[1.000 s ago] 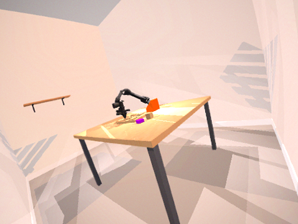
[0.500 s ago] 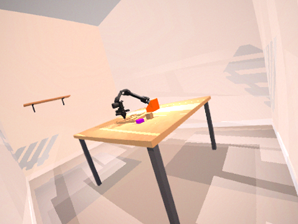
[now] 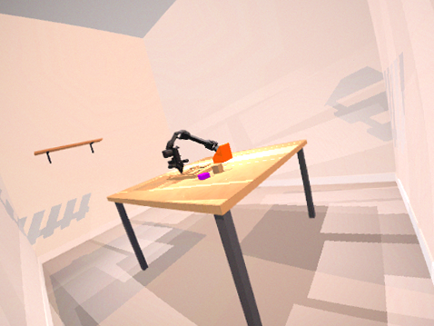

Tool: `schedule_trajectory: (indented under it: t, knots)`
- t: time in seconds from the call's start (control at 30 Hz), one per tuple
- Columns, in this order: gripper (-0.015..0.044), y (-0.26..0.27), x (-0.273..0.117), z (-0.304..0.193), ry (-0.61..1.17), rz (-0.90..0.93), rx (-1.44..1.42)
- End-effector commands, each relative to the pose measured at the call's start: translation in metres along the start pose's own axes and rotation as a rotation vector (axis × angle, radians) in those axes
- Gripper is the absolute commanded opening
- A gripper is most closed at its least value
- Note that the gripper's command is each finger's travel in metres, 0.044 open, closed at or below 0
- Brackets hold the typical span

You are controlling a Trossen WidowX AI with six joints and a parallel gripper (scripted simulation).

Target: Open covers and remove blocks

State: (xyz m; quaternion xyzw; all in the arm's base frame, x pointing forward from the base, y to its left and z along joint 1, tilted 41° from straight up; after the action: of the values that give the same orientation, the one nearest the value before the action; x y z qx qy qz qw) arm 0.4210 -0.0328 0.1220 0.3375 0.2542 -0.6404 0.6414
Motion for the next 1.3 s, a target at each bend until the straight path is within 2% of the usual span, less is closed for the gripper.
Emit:
schedule_trajectory:
  t: [0.0, 0.63, 1.27]
  knots:
    - [0.0000, 0.003, 0.001, -0.004, -0.004, -0.002, 0.001]
    - [0.0000, 0.012, 0.001, -0.023, -0.003, -0.002, 0.001]
    - [0.0000, 0.013, -0.024, -0.025, -0.001, -0.002, 0.001]
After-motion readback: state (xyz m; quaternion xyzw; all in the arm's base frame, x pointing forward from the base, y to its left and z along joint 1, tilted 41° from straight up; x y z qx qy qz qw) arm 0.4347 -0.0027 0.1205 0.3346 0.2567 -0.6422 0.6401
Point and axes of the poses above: the point midway between the two fingers, 35 mm back from their tips, its own x axis out along the fingers, its own y axis across the jaws, z = x × y, the point moved 9 cm from there along -x, back along the fingers, and after that the axes turned 8 degrees about x, right-handed, at the moved point
